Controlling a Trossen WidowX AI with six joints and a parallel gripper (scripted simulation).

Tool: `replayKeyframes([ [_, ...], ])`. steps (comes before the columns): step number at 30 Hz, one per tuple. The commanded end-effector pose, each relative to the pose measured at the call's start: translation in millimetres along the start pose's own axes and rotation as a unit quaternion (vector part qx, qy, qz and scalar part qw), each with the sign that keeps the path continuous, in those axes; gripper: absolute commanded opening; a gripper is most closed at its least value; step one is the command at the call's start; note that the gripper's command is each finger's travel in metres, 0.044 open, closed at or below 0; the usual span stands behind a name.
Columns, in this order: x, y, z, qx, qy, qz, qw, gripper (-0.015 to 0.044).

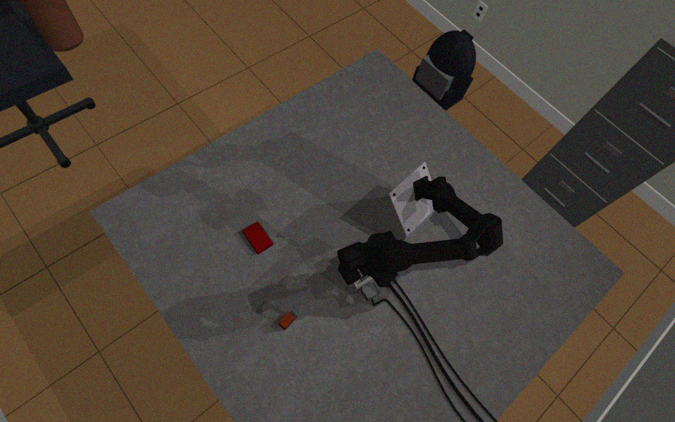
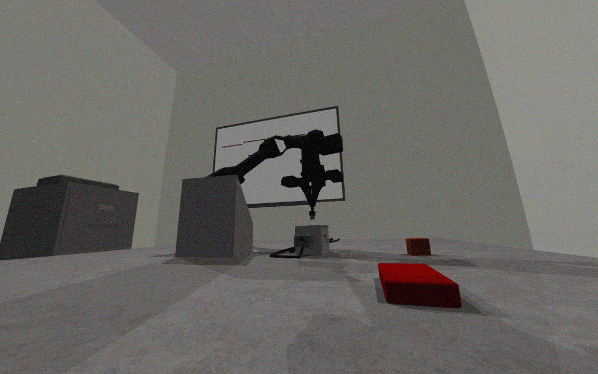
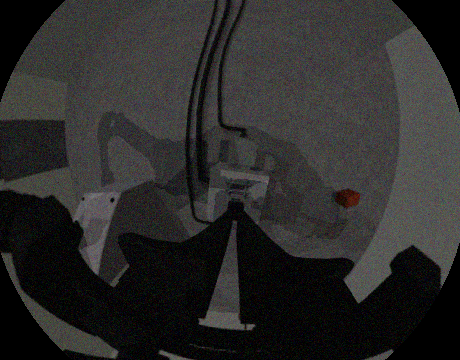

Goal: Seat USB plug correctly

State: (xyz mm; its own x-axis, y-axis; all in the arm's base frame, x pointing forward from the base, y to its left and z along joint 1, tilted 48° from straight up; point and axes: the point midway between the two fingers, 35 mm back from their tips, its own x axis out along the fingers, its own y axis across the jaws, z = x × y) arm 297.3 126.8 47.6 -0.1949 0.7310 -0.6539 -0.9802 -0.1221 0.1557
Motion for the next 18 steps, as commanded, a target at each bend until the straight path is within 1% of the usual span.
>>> replayKeyframes([
  [1, 1.0, -0.3, 0.6, 0.0, -0.004, 0.0, 1.0, 0.0],
  [18, 3.0, -0.4, 1.6, 0.0, -0.012, 0.0, 1.0, 0.0],
])
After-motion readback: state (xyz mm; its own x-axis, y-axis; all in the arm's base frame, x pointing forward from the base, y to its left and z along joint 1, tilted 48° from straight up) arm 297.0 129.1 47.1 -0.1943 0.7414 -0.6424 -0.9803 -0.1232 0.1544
